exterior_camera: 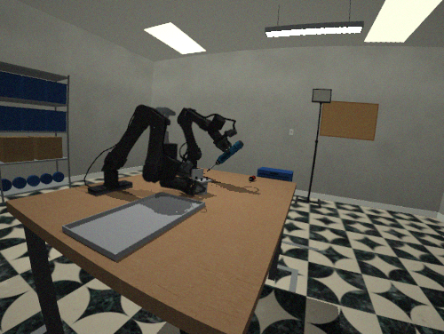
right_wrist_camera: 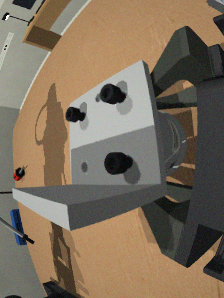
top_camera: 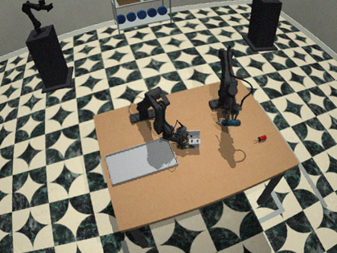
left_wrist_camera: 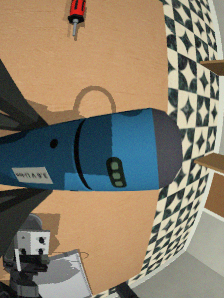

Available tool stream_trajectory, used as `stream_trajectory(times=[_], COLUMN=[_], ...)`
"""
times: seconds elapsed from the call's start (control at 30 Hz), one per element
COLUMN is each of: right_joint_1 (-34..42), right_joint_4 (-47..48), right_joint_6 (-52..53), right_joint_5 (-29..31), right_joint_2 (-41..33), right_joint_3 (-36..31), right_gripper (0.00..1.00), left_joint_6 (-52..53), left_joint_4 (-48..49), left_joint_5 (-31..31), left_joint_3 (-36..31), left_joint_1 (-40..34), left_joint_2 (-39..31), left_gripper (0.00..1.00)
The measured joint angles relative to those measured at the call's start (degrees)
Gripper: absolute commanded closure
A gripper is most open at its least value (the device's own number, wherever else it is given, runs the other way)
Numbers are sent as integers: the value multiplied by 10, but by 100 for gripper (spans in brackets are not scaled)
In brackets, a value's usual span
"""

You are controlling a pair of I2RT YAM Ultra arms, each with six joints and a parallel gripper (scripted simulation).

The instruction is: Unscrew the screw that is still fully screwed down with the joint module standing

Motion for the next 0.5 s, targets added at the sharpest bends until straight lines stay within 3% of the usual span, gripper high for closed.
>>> stream_trajectory(times=[0.5], right_joint_1=[0], right_joint_4=[0], right_joint_6=[0], right_joint_5=[0], right_joint_2=[0], right_joint_3=[0], right_gripper=[41], left_joint_6=[-52], left_joint_4=[-71], left_joint_5=[0], left_joint_3=[31], left_joint_1=[58], left_joint_2=[30], left_gripper=[58])
